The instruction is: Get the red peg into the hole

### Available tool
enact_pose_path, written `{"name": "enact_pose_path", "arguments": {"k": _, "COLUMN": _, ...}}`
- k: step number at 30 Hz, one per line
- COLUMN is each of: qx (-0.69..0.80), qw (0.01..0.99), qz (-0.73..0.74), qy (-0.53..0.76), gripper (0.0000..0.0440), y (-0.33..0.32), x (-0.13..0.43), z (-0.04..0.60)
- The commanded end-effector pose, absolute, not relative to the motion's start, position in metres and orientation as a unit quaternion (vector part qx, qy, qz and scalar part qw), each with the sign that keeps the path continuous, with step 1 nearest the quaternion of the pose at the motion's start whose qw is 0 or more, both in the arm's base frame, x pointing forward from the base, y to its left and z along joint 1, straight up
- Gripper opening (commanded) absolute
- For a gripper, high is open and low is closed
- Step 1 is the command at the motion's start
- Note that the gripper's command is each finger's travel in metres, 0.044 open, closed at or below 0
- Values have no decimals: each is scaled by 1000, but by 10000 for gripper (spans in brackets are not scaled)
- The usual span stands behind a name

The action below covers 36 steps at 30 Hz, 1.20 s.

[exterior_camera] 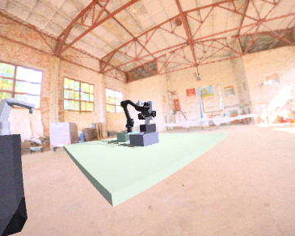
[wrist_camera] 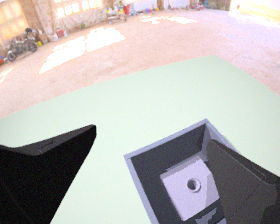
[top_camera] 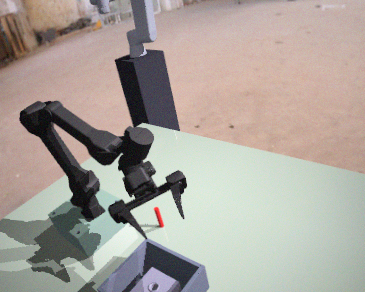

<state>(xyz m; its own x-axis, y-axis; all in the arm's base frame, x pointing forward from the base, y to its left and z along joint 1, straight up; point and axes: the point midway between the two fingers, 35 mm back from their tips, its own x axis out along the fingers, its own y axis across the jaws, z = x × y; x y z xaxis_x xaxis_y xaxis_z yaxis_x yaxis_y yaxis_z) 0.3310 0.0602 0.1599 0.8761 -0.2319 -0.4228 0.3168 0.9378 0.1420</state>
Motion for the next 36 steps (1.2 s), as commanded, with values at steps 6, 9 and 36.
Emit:
{"name": "enact_pose_path", "arguments": {"k": 6, "qx": 142, "qw": 925, "qz": -119, "qy": 330, "gripper": 440, "y": 91, "x": 302, "z": 136}}
{"name": "enact_pose_path", "arguments": {"k": 9, "qx": 154, "qw": 905, "qz": -120, "qy": 378, "gripper": 440, "y": 99, "x": 286, "z": 129}}
{"name": "enact_pose_path", "arguments": {"k": 36, "qx": 149, "qw": 702, "qz": -245, "qy": 652, "gripper": 440, "y": 130, "x": 153, "z": 78}}
